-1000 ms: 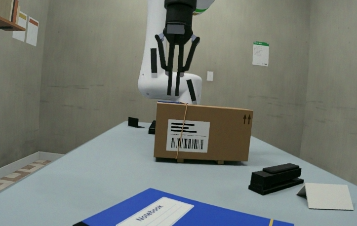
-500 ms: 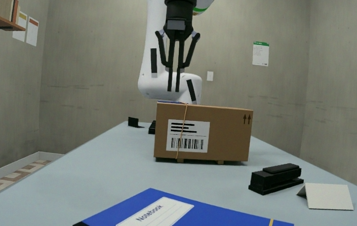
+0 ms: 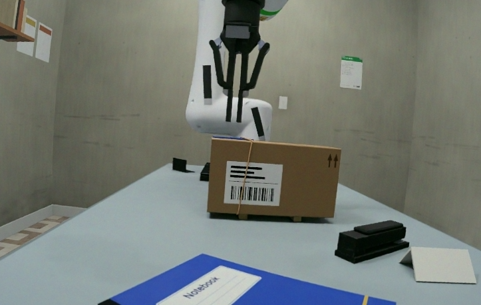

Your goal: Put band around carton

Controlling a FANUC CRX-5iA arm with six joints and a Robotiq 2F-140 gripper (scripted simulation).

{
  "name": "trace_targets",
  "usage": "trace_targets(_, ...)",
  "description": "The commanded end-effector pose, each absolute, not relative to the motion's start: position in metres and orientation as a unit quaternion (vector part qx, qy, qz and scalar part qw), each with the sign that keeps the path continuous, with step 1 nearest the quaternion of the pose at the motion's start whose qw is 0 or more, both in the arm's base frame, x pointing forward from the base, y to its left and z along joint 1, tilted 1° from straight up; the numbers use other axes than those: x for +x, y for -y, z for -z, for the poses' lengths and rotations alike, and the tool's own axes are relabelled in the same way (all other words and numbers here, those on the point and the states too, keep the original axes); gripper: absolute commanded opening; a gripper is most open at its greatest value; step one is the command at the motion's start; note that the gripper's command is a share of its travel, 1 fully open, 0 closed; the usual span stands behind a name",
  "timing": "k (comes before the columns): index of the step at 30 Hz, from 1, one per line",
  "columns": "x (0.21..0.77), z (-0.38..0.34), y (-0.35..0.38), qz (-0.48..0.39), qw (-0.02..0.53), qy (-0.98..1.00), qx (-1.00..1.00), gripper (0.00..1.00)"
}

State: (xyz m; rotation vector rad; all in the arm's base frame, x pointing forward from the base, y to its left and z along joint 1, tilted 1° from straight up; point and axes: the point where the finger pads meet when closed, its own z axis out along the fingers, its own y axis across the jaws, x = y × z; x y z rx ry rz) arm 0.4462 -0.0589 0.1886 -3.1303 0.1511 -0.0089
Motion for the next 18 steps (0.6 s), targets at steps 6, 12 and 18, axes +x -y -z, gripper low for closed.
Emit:
trace_targets(6, 0.447, -0.189, 0.059, 0.004, 0.004, -0.048, -0.999, 0.18)
trace_targets(12, 0.448, -0.19, 0.059, 0.004, 0.004, -0.047, -0.999, 0.18)
trace_targets(18, 0.513, -0.187, 0.033, 0.004, 0.003, 0.055, -0.998, 0.18)
